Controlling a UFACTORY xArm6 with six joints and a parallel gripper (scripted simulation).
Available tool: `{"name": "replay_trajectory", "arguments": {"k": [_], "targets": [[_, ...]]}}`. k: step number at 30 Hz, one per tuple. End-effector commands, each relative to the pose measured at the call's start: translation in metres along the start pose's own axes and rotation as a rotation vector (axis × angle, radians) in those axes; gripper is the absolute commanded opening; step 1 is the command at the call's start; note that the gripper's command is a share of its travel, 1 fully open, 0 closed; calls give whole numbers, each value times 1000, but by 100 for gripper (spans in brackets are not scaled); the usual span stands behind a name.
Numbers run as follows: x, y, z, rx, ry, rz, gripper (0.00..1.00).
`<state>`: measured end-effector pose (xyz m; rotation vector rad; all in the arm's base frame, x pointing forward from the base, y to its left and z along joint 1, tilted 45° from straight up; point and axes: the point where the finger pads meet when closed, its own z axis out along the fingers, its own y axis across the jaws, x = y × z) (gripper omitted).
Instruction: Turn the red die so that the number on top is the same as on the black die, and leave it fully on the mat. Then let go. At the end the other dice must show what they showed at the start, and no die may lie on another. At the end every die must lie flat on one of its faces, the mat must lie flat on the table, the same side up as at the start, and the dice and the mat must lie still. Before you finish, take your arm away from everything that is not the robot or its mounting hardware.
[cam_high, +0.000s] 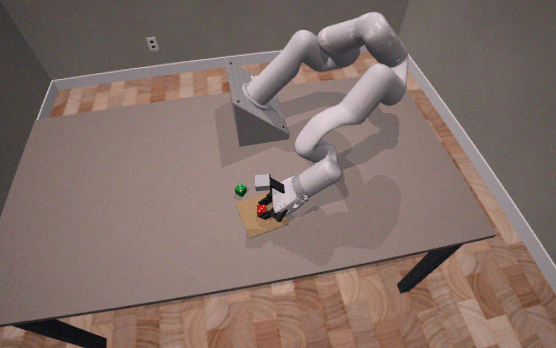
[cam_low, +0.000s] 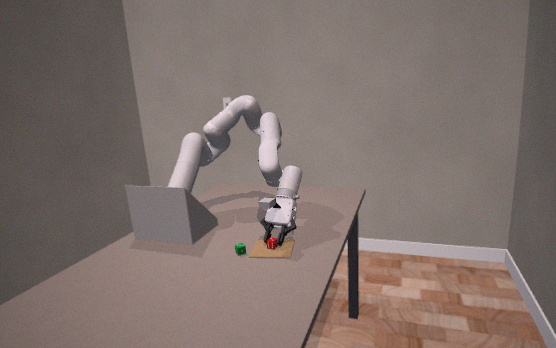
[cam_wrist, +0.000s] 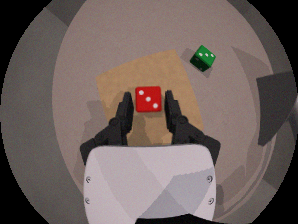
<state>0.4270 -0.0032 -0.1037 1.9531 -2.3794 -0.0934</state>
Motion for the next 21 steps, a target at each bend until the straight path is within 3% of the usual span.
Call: {"name": "replay_trajectory", "arguments": {"k": [1, 6, 7, 21], "targets": [[0, -1, -1, 2, 0, 1, 47], [0, -1, -1, 2, 0, 1, 47], [0, -1, -1, 2, 0, 1, 27], [0, -1, -1, 2, 0, 1, 27]]}}
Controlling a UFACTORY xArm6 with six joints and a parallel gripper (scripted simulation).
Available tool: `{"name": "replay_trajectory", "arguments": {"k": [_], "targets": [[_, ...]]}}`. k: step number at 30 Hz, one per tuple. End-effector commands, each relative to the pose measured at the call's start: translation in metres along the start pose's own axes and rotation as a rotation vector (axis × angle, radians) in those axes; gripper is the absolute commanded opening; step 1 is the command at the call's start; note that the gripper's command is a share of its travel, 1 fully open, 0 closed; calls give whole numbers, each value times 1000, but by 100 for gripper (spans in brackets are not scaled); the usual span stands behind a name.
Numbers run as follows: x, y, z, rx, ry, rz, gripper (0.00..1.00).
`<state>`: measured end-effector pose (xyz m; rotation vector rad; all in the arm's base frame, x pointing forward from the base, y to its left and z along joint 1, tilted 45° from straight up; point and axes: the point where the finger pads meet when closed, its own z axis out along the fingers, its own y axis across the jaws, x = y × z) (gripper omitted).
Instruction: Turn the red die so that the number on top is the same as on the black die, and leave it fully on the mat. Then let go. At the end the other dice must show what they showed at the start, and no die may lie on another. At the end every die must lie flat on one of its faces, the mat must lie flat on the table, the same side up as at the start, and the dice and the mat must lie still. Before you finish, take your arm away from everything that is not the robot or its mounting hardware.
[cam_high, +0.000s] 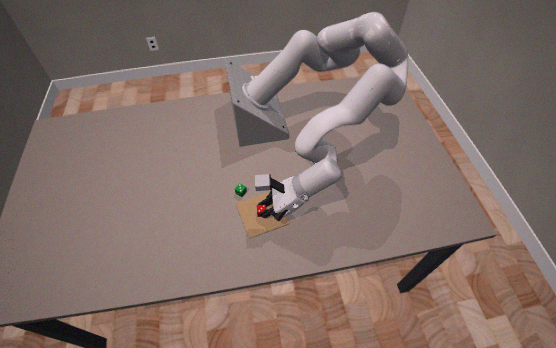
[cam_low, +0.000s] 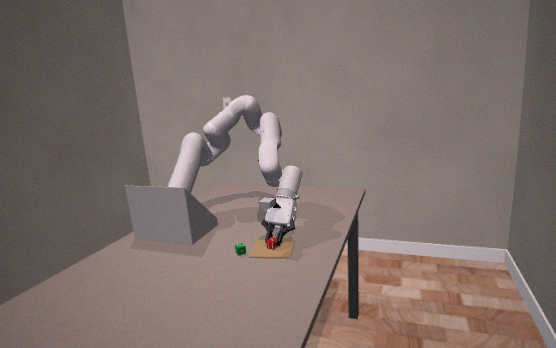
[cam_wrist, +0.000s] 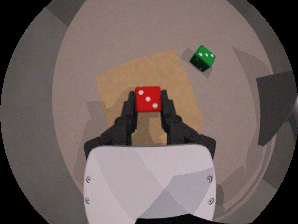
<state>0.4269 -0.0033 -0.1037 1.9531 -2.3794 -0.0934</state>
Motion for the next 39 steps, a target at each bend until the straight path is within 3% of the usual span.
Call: {"name": "replay_trajectory", "arguments": {"k": [1, 26, 39], "targets": [[0, -1, -1, 2, 0, 1, 27], [2, -1, -3, 2, 0, 1, 27], [34, -1, -34, 2, 0, 1, 27]]}}
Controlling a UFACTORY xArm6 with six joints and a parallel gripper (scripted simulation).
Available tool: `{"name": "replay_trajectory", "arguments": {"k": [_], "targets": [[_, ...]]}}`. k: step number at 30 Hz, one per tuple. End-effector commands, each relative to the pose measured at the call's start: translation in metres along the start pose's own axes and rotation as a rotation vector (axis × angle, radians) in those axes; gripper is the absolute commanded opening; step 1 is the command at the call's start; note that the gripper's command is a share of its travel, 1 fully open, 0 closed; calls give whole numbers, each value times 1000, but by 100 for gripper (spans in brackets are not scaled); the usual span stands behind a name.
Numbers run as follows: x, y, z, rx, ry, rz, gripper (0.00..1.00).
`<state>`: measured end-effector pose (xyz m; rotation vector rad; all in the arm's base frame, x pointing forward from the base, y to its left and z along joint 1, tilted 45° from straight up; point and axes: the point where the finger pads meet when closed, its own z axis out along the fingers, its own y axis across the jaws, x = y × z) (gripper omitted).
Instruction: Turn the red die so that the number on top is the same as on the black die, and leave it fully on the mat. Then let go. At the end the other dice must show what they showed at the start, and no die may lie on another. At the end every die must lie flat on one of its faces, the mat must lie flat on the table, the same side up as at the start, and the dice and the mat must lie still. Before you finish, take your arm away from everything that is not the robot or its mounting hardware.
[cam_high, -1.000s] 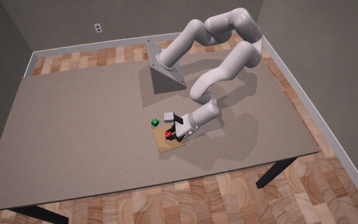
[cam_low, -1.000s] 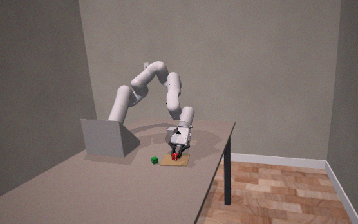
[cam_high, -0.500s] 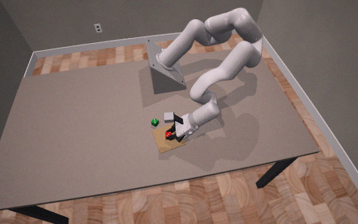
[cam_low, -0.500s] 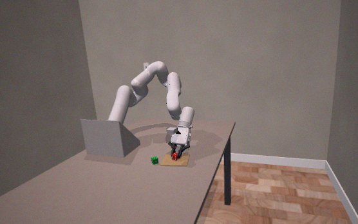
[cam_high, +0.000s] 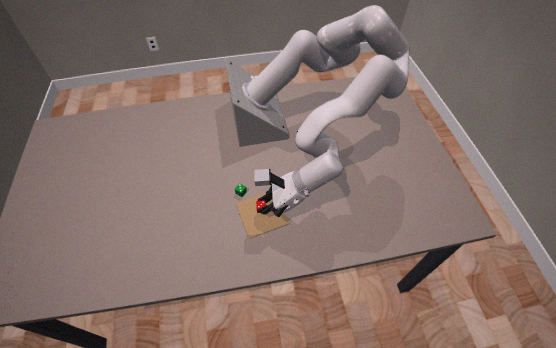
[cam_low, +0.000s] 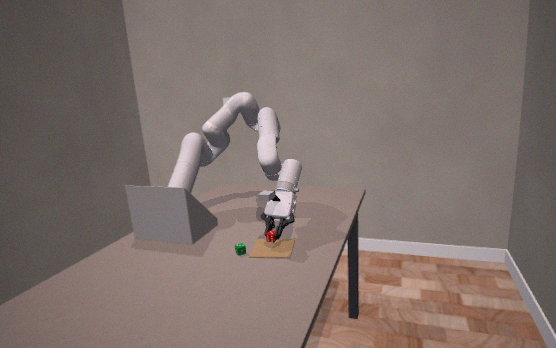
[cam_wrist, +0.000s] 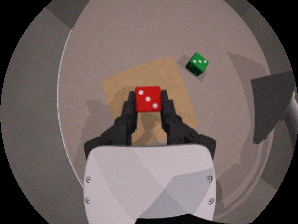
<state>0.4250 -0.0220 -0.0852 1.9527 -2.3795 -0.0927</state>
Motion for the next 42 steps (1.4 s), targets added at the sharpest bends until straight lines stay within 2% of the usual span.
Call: {"name": "replay_trajectory", "arguments": {"k": [1, 11, 26, 30, 35, 37, 42], "targets": [[18, -1, -18, 2, -1, 1, 27], [31, -1, -31, 2, -1, 1, 27], [31, -1, -32, 0, -8, 1, 27], [33, 1, -31, -10, -46, 2, 27], [36, 2, -30, -19, -136, 3, 27], [36, 2, -30, -19, -136, 3, 27], [36, 0, -31, -8, -225, 2, 27]]}}
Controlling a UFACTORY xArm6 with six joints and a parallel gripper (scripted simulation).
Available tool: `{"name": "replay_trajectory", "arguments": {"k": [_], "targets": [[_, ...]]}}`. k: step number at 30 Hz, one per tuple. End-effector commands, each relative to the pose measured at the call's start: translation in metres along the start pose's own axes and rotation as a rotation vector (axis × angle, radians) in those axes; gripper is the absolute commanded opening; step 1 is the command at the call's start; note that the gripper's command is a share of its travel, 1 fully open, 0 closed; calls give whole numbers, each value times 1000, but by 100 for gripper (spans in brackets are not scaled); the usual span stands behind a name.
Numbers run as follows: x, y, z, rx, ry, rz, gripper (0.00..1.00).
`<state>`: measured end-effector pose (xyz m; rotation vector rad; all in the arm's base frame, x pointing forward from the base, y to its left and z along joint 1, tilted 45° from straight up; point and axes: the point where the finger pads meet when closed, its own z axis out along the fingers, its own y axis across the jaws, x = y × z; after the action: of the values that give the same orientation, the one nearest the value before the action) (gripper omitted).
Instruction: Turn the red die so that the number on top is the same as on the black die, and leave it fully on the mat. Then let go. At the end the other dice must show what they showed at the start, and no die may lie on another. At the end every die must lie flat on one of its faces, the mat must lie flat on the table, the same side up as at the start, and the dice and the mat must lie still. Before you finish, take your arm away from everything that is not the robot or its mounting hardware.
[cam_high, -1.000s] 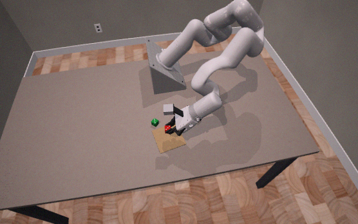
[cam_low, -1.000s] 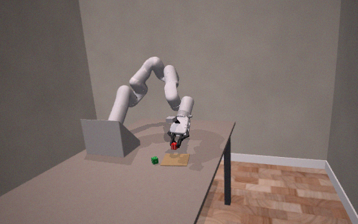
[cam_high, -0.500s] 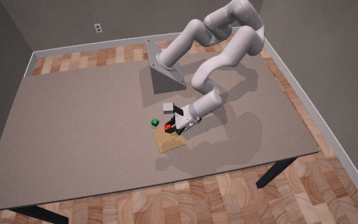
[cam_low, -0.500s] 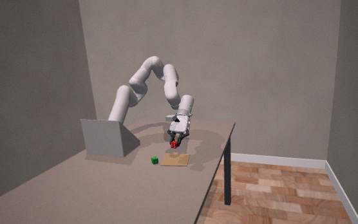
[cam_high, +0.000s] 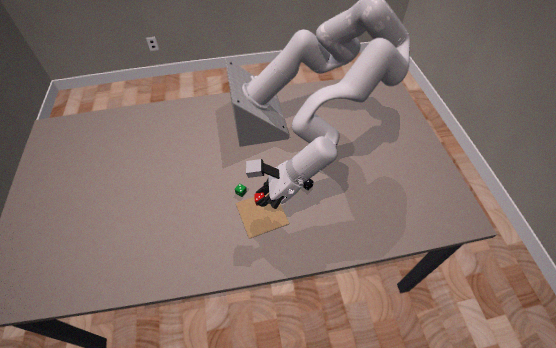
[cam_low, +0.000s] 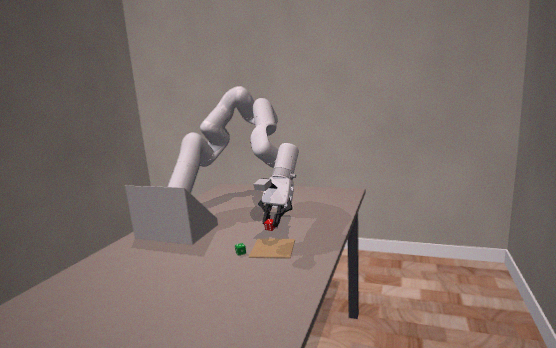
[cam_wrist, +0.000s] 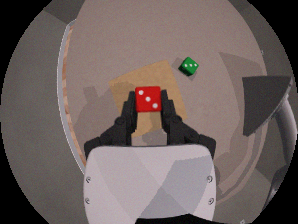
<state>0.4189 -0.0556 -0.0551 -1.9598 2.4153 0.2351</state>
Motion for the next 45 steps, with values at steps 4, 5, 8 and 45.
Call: {"name": "replay_trajectory", "arguments": {"k": [4, 5, 8, 45], "targets": [[1, -3, -2, 17, -136, -7, 27], [1, -3, -2, 18, -138, -7, 27], [1, -3, -2, 18, -140, -7, 27], [10, -3, 2, 15, -668, -12, 27]]}}
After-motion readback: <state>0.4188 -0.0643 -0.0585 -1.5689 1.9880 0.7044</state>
